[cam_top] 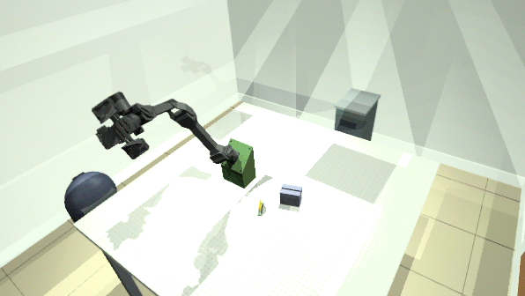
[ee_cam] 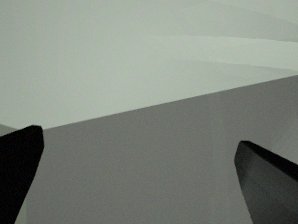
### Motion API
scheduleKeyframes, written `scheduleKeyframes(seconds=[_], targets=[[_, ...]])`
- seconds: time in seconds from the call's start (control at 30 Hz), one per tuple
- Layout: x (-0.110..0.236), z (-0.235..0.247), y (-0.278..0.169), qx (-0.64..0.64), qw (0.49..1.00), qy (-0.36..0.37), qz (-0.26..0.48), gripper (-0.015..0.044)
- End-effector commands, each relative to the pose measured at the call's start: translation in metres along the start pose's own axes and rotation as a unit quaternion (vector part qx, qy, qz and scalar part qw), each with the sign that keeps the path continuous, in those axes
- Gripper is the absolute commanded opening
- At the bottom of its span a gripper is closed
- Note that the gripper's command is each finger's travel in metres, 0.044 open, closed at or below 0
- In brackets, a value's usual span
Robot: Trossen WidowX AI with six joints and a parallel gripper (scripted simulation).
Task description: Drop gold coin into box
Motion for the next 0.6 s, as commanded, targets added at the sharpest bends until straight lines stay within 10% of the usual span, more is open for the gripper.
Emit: scheduleKeyframes(seconds=[0.0, 0.27, 0.57], targets=[[-0.001, -0.002, 0.0, -0.003, 1.0, -0.002, 0.001, 0.0374], [-0.024, -0.073, 0.014, -0.083, 0.992, -0.096, 0.001, 0.0164], [-0.036, -0.155, 0.007, -0.114, 0.971, -0.21, -0.015, 0.0161]])
Point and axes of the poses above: the point midway between the two fingers, 35 mm back from their tips, its own x axis back along the fingers, its own z axis across the jaws, y = z × x, the point moved 10 cm from there along x, back along the fingers, and after that the axes turned 6 degrees about -x, right-handed, at the moved point
